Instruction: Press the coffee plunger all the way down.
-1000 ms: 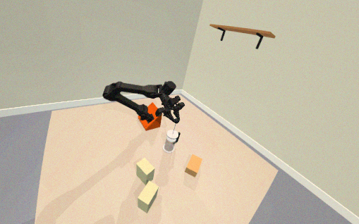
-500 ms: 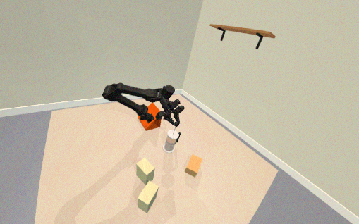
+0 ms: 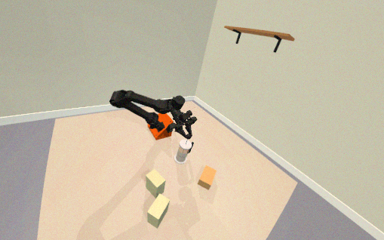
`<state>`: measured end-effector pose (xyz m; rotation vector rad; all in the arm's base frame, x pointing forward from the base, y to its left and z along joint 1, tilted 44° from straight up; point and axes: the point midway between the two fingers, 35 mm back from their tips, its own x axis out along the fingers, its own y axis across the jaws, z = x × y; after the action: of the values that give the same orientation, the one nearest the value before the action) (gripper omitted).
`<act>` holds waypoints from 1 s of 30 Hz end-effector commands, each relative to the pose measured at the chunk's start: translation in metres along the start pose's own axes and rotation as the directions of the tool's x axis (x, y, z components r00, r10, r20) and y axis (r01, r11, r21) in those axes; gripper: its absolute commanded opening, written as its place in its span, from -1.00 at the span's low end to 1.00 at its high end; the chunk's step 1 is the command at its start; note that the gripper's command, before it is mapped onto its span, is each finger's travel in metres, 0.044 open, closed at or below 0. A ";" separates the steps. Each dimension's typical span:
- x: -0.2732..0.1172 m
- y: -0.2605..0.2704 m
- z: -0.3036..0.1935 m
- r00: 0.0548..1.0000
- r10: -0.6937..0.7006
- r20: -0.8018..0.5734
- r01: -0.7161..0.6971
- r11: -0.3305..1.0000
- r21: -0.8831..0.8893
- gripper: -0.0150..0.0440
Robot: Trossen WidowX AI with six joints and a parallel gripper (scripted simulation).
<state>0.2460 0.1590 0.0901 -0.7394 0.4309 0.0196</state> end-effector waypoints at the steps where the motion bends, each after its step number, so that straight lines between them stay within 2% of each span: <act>1: 0.009 -0.001 -0.026 0.999 -0.008 -0.047 0.006 0.999 -0.051 -0.07; 30: 0.022 0.001 -0.023 0.999 -0.012 -0.043 0.009 0.999 -0.051 -0.07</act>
<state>0.2573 0.1468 0.0704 -0.7647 0.4527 0.0152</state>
